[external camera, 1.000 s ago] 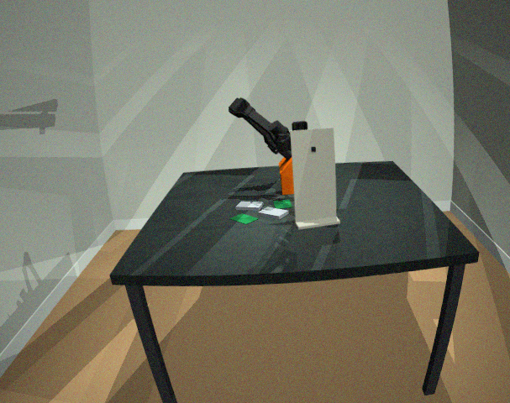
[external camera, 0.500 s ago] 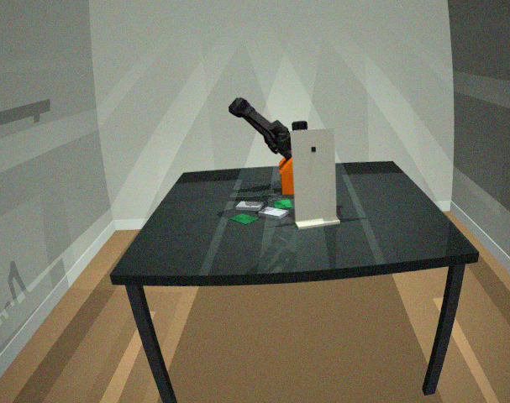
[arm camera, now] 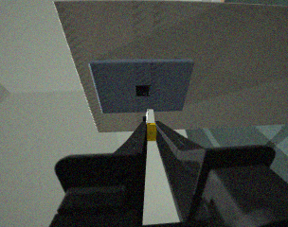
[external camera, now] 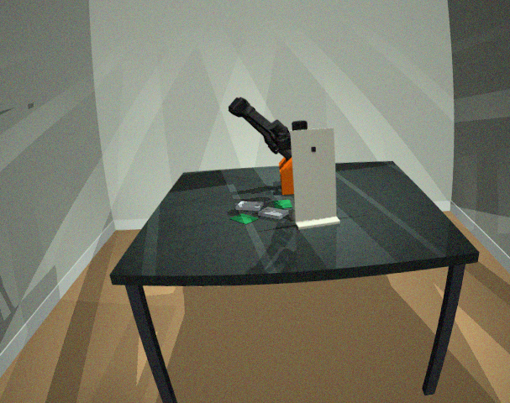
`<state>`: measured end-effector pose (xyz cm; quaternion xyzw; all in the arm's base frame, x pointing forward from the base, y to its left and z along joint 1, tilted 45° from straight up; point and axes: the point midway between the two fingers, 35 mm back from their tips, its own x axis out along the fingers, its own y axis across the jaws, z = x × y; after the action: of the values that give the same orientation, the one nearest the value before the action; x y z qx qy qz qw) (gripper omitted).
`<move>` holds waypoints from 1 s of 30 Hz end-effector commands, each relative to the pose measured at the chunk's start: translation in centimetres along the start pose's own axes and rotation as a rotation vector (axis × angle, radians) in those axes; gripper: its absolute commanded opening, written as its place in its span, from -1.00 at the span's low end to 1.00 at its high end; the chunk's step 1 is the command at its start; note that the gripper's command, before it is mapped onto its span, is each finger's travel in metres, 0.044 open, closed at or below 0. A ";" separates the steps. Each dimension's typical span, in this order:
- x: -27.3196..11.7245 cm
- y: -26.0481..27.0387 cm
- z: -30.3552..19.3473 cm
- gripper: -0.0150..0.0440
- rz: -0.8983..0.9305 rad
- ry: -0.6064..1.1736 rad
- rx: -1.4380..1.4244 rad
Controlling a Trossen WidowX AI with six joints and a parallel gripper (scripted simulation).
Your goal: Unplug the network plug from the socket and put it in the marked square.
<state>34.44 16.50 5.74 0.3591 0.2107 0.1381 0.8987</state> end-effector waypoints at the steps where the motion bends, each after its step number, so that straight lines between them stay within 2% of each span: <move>1: -0.3 0.1 0.0 -0.49 0.001 -0.005 0.004; 30: -1.6 0.1 -0.8 -0.49 -0.001 0.001 0.001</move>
<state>32.60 16.35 5.60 0.3588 0.2119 0.1377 0.8985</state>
